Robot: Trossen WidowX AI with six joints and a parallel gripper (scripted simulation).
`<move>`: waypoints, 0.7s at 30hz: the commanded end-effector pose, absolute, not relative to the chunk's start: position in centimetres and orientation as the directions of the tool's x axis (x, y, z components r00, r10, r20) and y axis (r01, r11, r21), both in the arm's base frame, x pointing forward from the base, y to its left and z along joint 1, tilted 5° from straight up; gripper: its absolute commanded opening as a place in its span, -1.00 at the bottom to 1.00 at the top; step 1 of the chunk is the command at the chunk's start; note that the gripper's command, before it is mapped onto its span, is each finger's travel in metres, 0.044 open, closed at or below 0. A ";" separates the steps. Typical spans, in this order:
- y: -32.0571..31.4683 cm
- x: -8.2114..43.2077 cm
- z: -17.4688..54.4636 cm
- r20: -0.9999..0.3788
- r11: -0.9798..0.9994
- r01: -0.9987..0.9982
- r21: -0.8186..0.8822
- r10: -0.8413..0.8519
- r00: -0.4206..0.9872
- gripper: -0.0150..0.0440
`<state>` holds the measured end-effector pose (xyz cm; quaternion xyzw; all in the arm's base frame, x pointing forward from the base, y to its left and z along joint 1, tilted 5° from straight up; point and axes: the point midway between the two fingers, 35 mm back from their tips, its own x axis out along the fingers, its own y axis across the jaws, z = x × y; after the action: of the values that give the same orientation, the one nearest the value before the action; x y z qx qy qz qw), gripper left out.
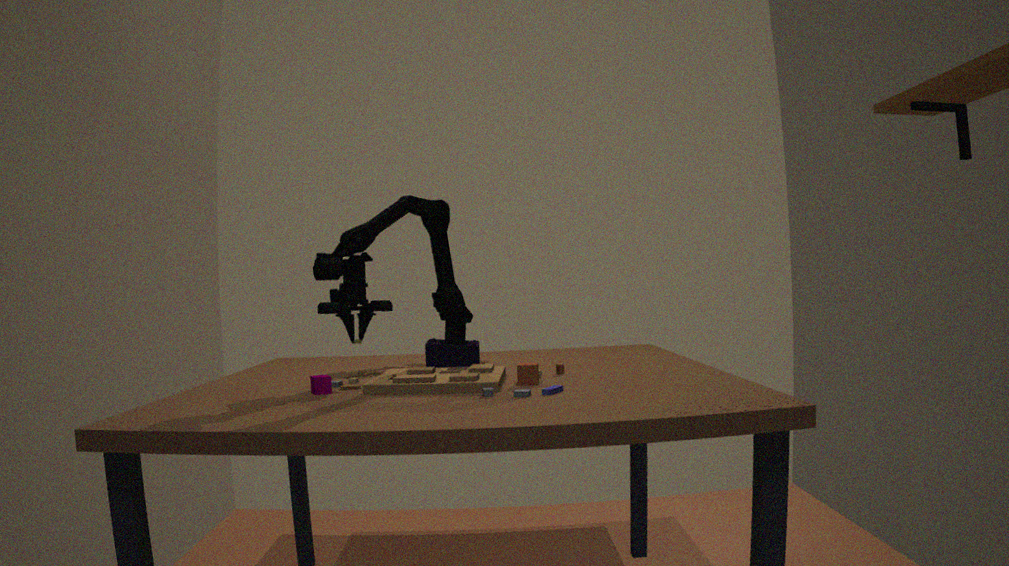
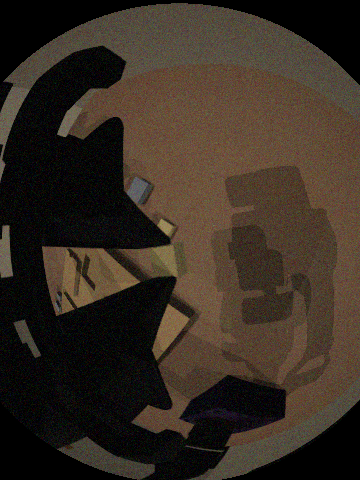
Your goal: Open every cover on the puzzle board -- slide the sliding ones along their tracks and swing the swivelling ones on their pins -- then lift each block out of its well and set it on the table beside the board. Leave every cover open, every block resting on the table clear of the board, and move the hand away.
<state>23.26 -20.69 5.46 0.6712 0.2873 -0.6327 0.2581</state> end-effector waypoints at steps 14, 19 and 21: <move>-20.6 23.3 2.3 -0.998 -0.699 0.714 -0.026 0.063 0.026 -0.22; -20.5 23.4 1.5 -0.998 -0.699 0.714 -0.026 0.063 0.026 -0.22; -20.5 23.4 1.2 -0.998 -0.699 0.714 -0.026 0.063 0.026 -0.22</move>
<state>23.54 -20.68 2.00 0.6704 0.2894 -0.6318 0.2601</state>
